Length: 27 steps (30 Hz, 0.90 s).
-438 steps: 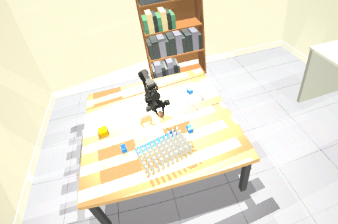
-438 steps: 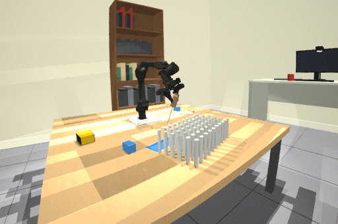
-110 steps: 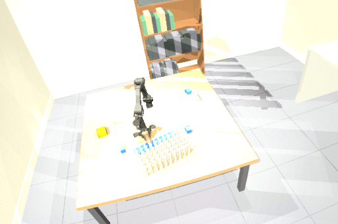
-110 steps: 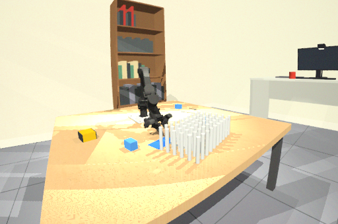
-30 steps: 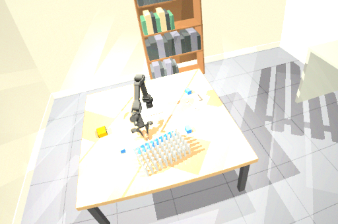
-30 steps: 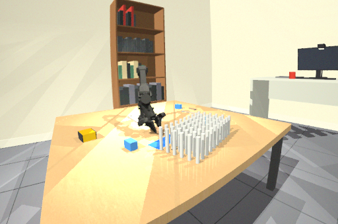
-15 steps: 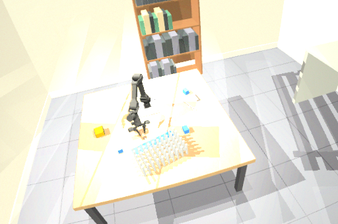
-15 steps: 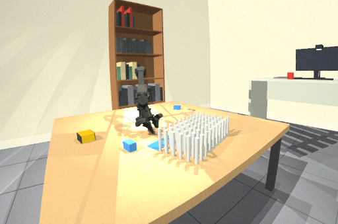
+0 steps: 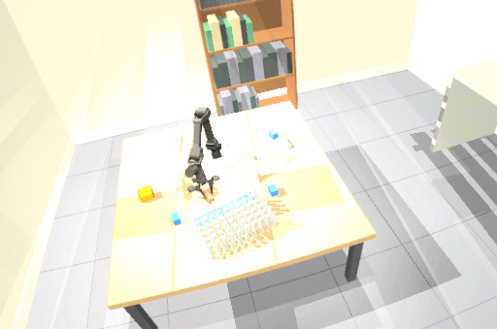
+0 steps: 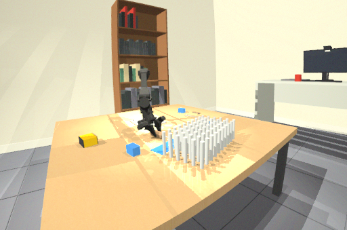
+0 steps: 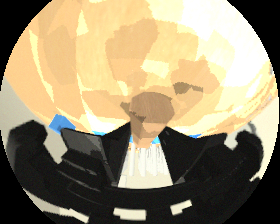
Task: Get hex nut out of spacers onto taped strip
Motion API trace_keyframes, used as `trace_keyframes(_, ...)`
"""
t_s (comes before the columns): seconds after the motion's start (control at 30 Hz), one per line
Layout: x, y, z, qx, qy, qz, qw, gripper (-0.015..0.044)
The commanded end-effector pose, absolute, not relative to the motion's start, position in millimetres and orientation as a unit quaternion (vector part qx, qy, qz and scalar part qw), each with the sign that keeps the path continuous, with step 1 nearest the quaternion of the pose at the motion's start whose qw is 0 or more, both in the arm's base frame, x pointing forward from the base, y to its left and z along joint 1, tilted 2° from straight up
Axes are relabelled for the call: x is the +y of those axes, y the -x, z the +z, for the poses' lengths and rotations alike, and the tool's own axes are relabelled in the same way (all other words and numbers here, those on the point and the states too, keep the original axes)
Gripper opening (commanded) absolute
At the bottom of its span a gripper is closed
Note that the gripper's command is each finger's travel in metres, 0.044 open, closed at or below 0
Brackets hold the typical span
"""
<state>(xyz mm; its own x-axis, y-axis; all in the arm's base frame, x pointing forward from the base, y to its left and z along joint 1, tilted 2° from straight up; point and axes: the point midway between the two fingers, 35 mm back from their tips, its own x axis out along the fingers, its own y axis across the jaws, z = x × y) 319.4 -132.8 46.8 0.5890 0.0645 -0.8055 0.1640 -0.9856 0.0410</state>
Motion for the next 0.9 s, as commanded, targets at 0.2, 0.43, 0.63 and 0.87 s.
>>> trace_keyframes(0.2, -134.6, -308.8, 46.7, 0.065, -0.89, -0.449, 0.055, 0.0)
trace_keyframes(0.43, -135.7, -302.6, 46.4, 0.065, -0.89, -0.449, 0.055, 0.0)
trace_keyframes(0.63, -136.7, -297.2, 46.1, 0.065, -0.889, -0.449, 0.055, 0.0)
trace_keyframes(0.87, -137.7, -291.4, 45.8, 0.065, -0.889, -0.449, 0.055, 0.0)
